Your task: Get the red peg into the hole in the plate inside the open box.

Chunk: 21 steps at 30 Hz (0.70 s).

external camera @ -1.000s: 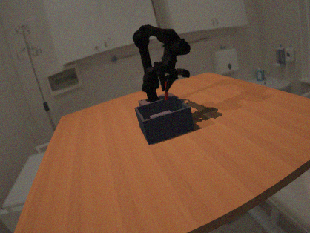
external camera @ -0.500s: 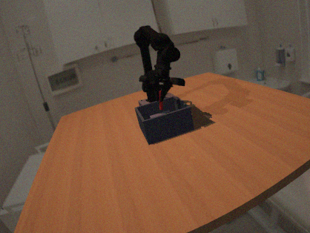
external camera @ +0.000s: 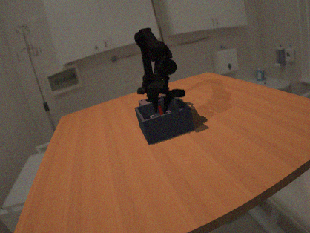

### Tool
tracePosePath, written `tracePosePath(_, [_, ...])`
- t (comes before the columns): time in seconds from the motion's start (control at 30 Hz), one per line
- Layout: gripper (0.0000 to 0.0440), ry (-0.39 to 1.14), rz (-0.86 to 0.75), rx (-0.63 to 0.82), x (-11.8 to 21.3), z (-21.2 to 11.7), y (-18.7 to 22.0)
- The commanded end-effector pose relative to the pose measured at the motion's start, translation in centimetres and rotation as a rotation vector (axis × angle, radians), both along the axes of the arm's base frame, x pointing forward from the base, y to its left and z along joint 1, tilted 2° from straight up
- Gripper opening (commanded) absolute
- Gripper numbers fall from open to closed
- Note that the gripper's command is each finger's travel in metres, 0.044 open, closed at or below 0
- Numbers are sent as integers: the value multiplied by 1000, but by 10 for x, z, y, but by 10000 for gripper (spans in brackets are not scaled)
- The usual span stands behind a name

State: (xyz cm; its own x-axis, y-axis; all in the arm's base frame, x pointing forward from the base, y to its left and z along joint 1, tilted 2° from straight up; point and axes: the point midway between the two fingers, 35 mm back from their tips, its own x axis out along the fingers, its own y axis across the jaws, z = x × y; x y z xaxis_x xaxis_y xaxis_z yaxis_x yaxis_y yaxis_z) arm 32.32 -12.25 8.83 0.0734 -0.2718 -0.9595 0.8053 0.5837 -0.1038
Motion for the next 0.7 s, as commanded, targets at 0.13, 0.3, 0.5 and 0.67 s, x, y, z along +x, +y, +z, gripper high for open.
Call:
tracePosePath(0.13, [217, -1, 76, 16, 16, -2, -7])
tracePosePath(0.3, [318, -3, 95, 42, 29, 2, -6])
tracePosePath(0.5, [440, -23, 122, 86, 48, 9, 0])
tracePosePath(0.67, [440, -68, 151, 123, 68, 22, 9])
